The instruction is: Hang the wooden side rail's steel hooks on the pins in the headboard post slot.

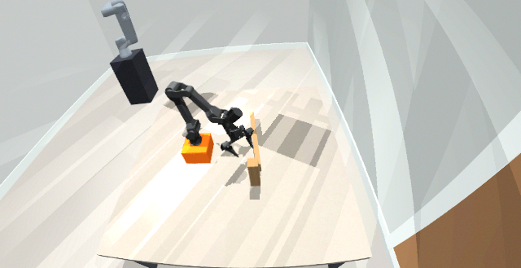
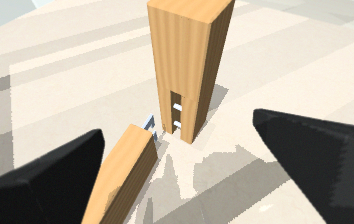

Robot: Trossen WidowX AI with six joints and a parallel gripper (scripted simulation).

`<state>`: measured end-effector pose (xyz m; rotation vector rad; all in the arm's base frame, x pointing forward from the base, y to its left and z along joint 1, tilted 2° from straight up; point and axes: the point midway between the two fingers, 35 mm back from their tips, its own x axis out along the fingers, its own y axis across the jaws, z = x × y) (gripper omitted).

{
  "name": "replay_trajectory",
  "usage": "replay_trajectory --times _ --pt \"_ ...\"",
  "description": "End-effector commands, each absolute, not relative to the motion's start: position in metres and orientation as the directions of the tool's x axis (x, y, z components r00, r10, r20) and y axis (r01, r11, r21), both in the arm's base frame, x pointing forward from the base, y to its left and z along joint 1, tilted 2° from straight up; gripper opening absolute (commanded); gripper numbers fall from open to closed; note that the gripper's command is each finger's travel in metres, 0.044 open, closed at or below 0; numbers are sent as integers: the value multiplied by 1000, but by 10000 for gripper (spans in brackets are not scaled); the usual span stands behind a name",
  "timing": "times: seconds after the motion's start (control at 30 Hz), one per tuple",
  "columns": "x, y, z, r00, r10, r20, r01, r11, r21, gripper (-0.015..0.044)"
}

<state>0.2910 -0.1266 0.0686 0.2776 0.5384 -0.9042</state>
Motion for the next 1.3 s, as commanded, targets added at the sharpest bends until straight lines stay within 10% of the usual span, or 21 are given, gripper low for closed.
replay_trajectory --times 0.0,0.43,0.77,1.27 --pt "291 -127 68 495 -672 -550 809 588 9 440" --pt "298 -126 67 486 -647 -587 749 655 -102 440" --pt "338 -116 60 369 -445 -816 -52 867 -496 440" --pt "357 -94 72 93 -76 -993 -968 228 -108 440"
